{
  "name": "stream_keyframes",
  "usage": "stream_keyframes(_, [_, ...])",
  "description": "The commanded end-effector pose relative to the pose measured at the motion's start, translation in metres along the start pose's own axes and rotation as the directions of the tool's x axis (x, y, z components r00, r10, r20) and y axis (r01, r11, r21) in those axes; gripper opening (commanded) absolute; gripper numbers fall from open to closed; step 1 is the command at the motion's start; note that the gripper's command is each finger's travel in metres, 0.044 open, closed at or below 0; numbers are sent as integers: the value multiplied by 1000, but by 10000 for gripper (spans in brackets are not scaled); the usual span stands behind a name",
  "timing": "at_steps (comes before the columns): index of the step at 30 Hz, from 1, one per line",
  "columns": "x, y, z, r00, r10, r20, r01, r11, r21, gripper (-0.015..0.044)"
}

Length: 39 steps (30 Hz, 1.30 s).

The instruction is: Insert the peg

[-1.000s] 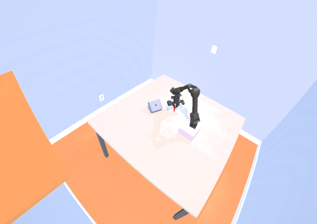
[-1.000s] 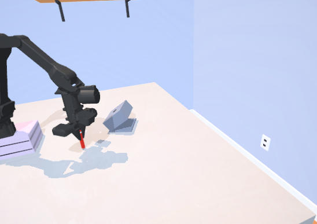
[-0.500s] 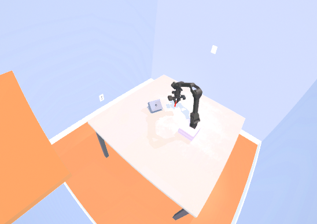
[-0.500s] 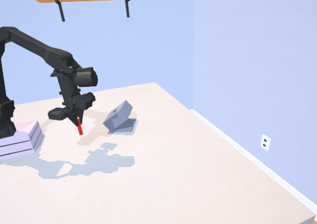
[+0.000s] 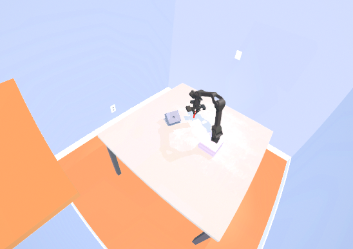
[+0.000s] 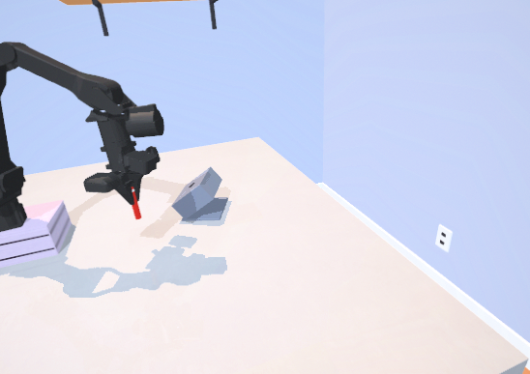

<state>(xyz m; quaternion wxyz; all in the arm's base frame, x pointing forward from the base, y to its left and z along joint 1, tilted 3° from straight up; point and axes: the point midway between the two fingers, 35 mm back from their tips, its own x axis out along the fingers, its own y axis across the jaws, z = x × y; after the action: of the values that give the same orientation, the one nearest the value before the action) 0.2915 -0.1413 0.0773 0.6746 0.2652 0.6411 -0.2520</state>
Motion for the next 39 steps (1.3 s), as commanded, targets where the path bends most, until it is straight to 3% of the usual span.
stream_keyframes(1, [-1,5,1,1000,-10,21,10,999,-33,0])
stream_keyframes(39, [-14,56,-2,982,-24,189,74,963,-259,0])
